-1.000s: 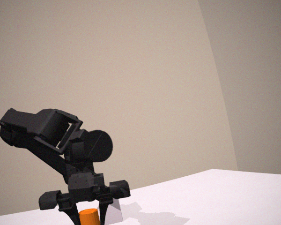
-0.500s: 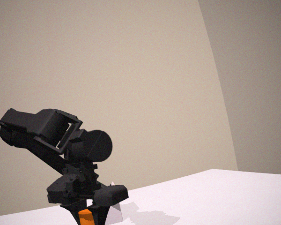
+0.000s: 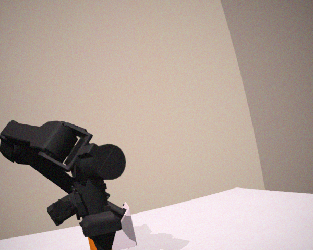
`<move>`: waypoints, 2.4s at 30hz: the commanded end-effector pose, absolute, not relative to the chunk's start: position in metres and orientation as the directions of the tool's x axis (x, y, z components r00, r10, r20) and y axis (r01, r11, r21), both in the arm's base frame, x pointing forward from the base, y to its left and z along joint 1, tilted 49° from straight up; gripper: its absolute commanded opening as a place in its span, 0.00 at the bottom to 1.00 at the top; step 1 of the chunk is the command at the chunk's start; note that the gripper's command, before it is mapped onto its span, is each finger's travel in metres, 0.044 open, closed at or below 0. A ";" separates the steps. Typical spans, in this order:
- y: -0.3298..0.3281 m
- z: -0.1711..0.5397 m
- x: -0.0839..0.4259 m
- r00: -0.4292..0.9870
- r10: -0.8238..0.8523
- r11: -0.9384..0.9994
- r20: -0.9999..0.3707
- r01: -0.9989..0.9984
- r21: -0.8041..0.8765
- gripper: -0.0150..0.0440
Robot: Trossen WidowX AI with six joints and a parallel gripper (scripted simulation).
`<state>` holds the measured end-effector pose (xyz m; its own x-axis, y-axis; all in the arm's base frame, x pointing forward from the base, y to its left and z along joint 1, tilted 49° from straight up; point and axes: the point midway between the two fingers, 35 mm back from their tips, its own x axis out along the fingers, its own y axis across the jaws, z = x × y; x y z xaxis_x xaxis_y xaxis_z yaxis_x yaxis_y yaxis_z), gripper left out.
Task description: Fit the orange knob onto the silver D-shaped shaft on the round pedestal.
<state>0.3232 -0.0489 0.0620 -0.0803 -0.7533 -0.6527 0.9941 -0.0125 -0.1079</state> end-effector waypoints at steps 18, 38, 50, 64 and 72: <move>-0.049 0.057 0.327 -0.057 -0.744 -0.584 -0.666 0.540 0.606 0.25; -0.061 0.050 0.322 -0.067 -0.747 -0.468 -0.661 0.759 0.452 0.25; -0.061 0.050 0.322 -0.067 -0.747 -0.468 -0.661 0.759 0.452 0.52; -0.061 0.050 0.322 -0.067 -0.747 -0.468 -0.661 0.759 0.452 1.00; -0.055 0.055 0.324 -0.066 -0.746 -0.469 -0.663 0.759 0.451 1.00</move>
<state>0.3219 -0.0610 0.0505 -0.0677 -0.7470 -0.6613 0.7603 -0.4678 0.4506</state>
